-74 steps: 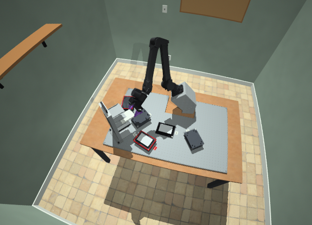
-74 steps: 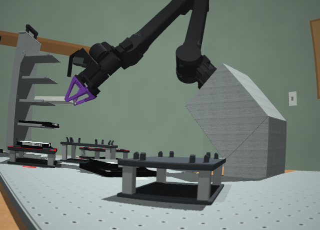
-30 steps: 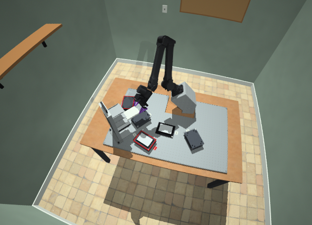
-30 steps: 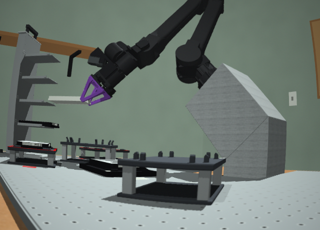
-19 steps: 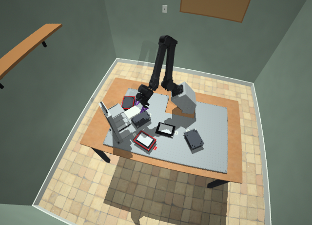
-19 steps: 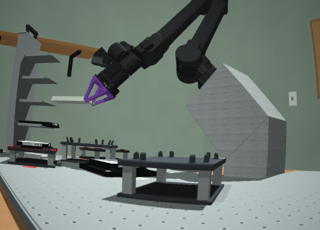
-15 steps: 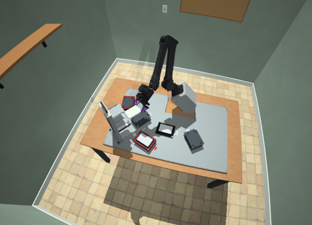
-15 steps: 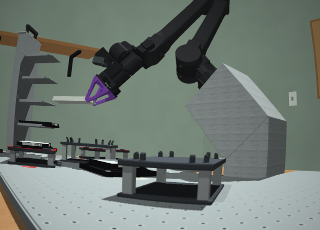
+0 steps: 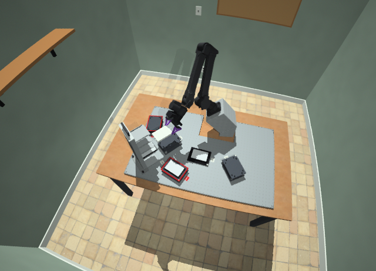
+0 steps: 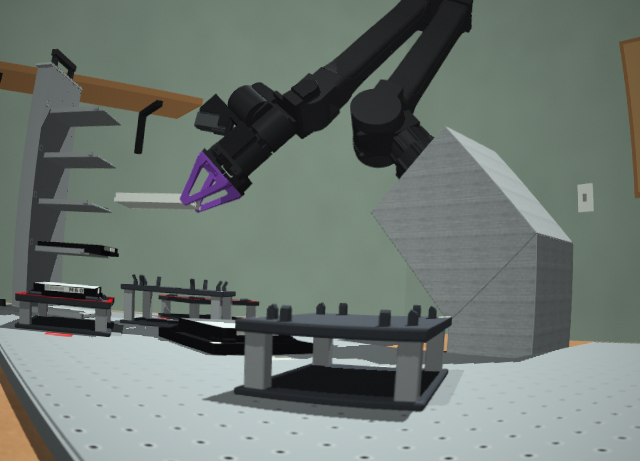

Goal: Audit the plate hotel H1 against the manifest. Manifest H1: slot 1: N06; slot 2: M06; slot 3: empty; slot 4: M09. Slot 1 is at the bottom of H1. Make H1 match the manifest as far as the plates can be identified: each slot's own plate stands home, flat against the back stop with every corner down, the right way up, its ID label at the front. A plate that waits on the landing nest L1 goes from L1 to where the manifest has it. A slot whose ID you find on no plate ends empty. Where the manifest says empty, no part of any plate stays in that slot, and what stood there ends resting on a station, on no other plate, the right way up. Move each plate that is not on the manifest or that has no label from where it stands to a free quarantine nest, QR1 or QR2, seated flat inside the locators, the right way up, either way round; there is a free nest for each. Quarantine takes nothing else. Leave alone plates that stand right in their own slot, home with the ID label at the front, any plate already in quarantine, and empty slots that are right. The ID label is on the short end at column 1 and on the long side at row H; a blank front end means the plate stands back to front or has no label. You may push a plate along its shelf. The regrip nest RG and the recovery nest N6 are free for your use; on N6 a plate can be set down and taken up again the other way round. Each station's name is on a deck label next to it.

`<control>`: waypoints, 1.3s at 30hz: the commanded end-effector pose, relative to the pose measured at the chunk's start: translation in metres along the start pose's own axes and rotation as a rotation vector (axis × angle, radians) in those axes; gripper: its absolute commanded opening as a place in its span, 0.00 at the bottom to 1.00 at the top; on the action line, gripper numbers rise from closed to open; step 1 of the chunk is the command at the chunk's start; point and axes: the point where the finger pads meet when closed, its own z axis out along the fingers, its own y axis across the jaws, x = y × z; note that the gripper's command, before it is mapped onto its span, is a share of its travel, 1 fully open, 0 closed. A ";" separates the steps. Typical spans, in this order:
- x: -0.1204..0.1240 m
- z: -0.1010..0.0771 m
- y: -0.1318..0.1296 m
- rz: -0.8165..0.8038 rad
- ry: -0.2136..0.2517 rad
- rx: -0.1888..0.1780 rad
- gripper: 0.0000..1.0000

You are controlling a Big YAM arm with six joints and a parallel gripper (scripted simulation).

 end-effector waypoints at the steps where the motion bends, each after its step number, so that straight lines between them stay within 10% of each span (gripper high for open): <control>1: 0.005 -0.004 -0.002 -0.013 0.001 0.005 0.86; 39: -0.031 -0.022 -0.009 0.019 -0.048 0.009 0.86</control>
